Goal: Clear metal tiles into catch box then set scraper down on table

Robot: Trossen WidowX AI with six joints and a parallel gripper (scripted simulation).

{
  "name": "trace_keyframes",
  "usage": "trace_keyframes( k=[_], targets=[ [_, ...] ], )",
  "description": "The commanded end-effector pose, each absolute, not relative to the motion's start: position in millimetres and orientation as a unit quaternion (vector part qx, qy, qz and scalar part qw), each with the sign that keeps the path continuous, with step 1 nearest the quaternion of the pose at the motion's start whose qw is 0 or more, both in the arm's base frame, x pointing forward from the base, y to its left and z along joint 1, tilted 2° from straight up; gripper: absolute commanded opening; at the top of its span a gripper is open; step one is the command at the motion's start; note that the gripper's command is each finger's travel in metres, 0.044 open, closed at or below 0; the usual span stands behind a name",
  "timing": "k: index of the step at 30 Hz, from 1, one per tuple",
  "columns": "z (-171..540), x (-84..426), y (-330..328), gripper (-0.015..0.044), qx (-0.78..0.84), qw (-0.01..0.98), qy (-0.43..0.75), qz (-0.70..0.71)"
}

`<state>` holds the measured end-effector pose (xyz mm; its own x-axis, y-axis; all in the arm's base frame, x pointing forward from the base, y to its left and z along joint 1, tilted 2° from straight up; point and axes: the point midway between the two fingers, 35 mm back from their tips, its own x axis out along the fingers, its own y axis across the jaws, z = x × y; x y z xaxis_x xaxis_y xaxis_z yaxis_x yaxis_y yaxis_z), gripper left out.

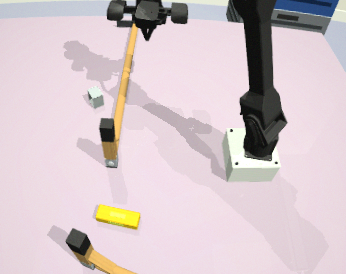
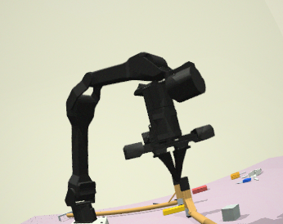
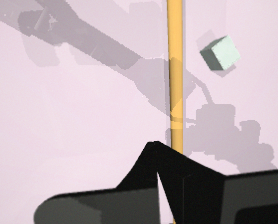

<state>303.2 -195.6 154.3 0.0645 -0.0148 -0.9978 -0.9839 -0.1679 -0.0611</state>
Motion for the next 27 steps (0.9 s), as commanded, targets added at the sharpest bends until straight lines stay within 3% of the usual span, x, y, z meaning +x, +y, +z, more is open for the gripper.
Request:
trace_keyframes(
  k=[1,27],
  targets=[
    [148,305,-195,0.0,-0.561,0.467,0.443,0.521],
    [80,316,-201,0.0,-0.561,0.467,0.443,0.52]
  ],
)
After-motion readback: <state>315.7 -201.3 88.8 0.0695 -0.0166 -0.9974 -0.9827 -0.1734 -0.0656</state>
